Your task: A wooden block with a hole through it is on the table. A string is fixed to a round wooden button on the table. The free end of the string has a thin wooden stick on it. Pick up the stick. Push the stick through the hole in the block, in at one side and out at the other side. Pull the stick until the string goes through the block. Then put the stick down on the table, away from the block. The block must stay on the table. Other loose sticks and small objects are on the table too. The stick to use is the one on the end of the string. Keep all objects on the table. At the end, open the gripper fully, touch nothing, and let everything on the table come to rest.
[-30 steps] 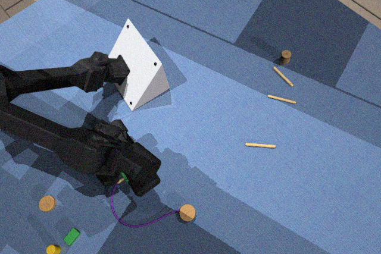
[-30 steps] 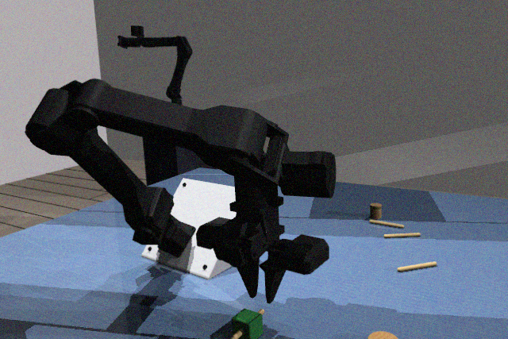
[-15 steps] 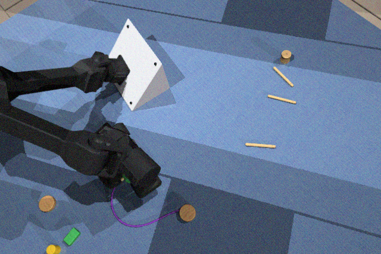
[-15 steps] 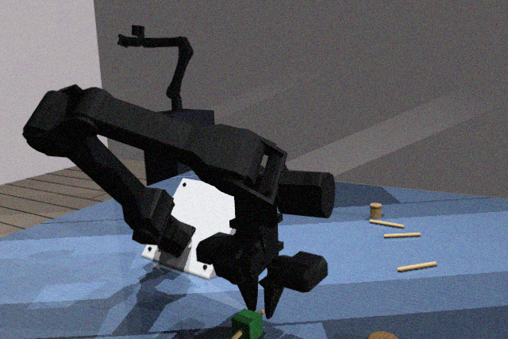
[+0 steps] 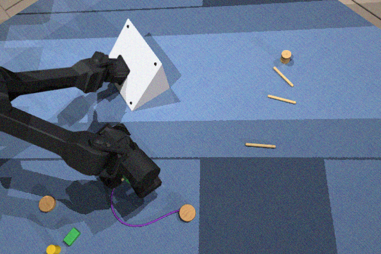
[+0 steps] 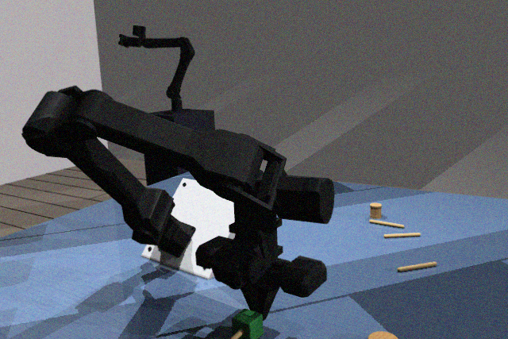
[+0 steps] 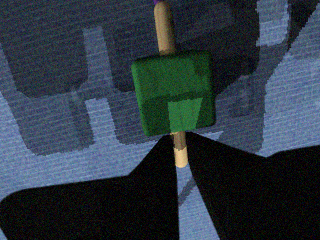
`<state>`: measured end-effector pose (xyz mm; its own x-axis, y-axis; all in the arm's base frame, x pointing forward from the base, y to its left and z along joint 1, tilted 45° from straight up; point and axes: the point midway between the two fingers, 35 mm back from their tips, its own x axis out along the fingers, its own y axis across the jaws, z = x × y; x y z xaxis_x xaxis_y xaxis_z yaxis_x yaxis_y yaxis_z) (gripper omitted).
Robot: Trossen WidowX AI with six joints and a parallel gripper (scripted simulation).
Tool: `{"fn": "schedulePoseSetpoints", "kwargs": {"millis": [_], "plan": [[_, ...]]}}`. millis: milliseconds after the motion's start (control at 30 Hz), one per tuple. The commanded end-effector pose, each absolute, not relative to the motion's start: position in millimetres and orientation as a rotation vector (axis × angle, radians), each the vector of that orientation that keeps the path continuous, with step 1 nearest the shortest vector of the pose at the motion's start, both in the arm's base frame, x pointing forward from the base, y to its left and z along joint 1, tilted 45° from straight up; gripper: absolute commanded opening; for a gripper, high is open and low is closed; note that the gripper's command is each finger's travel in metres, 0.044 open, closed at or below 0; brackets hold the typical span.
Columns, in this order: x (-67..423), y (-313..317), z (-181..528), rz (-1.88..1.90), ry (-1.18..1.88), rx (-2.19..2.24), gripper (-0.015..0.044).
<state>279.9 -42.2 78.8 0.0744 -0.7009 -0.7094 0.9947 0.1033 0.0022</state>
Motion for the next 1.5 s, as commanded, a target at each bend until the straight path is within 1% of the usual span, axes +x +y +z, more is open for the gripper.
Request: {"fn": "schedulePoseSetpoints", "kwargs": {"millis": [0,800,1467], "plan": [[280.0,-42.1,79.0,-1.384,0.637,0.578,0.0],[279.0,-42.7,76.3,-1.381,0.6,0.509,0.0],[276.4,-28.1,58.5,-1.367,0.594,0.515,0.0]]}}
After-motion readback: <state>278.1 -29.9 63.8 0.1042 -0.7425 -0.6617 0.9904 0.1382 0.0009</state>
